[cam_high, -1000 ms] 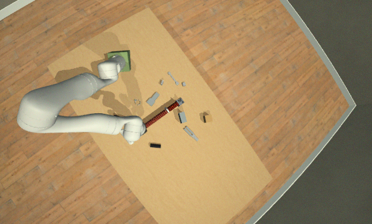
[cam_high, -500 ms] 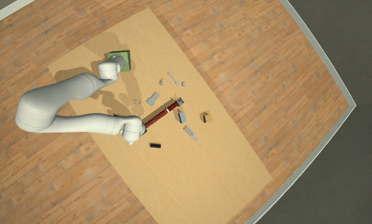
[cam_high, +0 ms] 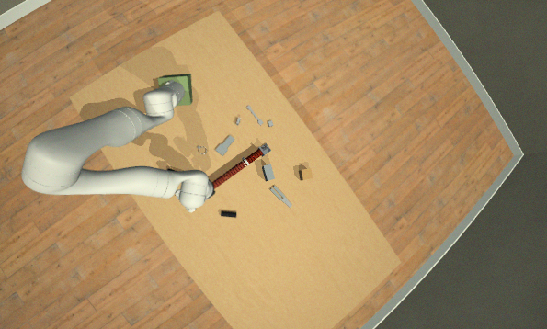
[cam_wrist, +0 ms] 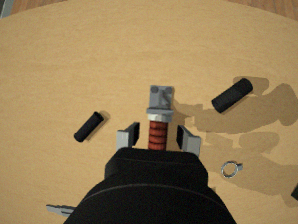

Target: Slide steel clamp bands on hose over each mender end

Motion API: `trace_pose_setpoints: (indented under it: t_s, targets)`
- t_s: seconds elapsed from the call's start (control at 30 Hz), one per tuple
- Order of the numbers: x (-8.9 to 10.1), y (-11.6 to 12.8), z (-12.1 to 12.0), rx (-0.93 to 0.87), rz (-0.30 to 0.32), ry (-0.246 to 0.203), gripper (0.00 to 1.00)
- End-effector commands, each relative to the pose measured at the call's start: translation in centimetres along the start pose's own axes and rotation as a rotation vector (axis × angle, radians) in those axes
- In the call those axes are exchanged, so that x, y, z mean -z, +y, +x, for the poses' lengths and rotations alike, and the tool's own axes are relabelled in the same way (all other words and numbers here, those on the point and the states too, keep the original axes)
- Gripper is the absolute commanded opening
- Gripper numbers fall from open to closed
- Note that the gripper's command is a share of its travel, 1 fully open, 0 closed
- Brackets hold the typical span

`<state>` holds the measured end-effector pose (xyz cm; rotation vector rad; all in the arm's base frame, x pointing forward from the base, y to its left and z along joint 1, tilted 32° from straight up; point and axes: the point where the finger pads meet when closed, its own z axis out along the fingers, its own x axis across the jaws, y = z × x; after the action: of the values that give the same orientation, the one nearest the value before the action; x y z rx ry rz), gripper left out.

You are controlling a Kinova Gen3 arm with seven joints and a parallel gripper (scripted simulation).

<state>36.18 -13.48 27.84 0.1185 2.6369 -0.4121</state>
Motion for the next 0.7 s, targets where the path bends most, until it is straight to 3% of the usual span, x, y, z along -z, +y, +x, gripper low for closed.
trace_pose_setpoints:
  t_s: [0.0,0.67]
  targets:
    - [-0.17,-0.54,0.14,-0.002,0.005,0.0,1.0]
    - [-0.38,-0.85,0.24,-0.002,0.005,-0.001,1.0]
